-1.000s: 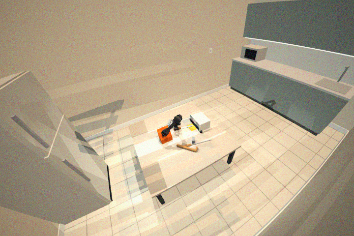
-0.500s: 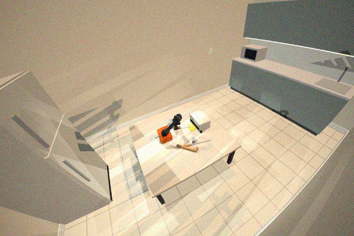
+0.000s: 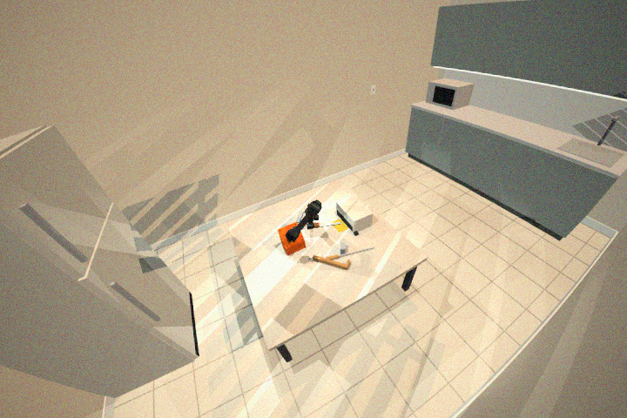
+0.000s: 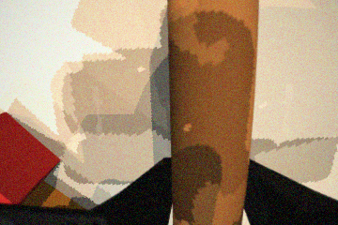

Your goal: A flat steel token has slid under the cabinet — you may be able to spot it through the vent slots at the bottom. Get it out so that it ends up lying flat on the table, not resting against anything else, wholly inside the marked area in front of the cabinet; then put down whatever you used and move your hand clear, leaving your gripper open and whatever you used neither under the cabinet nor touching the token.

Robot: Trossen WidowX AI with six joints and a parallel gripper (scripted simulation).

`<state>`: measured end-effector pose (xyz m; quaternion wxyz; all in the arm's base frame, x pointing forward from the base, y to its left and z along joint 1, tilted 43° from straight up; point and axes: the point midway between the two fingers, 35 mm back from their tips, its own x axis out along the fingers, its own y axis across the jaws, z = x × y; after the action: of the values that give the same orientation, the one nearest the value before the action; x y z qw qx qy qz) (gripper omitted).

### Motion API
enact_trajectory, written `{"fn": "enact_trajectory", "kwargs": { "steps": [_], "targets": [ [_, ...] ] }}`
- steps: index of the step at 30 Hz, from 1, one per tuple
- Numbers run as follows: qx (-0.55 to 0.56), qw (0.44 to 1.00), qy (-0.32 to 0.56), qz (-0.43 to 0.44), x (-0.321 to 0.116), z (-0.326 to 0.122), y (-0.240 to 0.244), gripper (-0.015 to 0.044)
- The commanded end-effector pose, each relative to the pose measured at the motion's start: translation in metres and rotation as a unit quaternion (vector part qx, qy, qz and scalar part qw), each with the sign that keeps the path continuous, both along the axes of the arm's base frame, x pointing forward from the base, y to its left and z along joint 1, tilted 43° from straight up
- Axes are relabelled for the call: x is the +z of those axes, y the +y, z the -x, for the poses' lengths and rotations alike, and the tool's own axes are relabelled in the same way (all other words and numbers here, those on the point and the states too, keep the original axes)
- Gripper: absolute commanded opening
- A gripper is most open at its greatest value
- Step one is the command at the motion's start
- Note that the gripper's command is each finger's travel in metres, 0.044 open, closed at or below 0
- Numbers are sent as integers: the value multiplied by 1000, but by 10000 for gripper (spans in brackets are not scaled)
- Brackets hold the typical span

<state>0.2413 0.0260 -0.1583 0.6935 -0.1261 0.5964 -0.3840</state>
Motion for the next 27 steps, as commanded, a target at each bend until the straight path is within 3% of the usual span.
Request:
{"fn": "enact_trajectory", "kwargs": {
  "steps": [1,27],
  "targets": [
    [-2,1000,-2,-3,-3,-1,6,0],
    [-7,1000,-7,-4,-21,-6,26,0]
  ]
}}
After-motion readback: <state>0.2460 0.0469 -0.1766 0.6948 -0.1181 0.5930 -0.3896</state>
